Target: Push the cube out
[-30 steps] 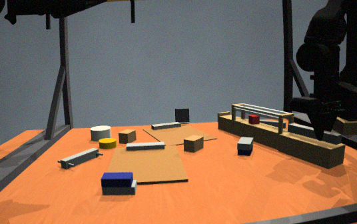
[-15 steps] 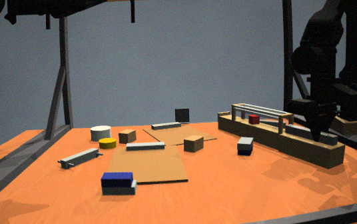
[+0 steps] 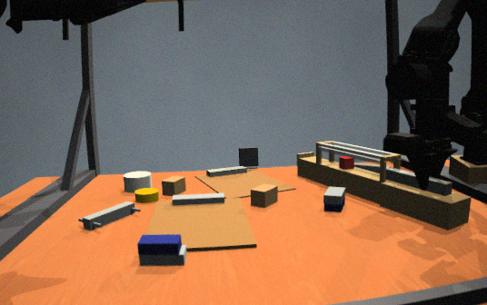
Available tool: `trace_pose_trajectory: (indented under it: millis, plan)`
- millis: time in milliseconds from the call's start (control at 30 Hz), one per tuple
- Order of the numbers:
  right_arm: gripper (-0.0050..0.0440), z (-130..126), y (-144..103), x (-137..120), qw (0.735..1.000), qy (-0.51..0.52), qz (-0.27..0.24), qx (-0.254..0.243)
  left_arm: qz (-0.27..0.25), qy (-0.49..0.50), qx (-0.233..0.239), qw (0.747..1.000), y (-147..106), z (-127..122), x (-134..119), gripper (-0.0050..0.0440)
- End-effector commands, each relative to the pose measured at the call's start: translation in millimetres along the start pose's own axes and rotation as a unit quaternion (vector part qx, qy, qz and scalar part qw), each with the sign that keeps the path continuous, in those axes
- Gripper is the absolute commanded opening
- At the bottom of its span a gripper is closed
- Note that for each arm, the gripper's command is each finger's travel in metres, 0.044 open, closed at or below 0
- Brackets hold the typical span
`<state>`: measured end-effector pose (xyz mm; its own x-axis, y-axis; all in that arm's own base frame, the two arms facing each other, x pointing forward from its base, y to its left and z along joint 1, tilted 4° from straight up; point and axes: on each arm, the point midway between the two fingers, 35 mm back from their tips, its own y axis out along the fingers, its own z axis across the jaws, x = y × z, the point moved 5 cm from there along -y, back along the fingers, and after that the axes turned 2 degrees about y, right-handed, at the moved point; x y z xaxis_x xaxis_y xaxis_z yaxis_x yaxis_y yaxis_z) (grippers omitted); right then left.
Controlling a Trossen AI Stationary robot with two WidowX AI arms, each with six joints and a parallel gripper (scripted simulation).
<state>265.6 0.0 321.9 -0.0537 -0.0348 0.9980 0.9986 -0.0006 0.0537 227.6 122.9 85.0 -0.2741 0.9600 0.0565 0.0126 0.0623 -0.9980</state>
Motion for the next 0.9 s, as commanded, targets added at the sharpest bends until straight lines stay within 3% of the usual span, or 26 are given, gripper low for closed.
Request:
trace_pose_trajectory:
  millis: [0,867]
  plan:
    - [0.04,0.0,-1.2,5.7,1.0,0.003,-0.008,-0.001,-0.005,-0.002,-0.014,1.0,-6.1,-3.0,-4.5,0.0]
    - [0.04,0.0,-1.2,5.7,1.0,0.003,-0.008,-0.001,-0.005,-0.001,-0.014,1.0,-5.6,-4.3,-33.9,0.0]
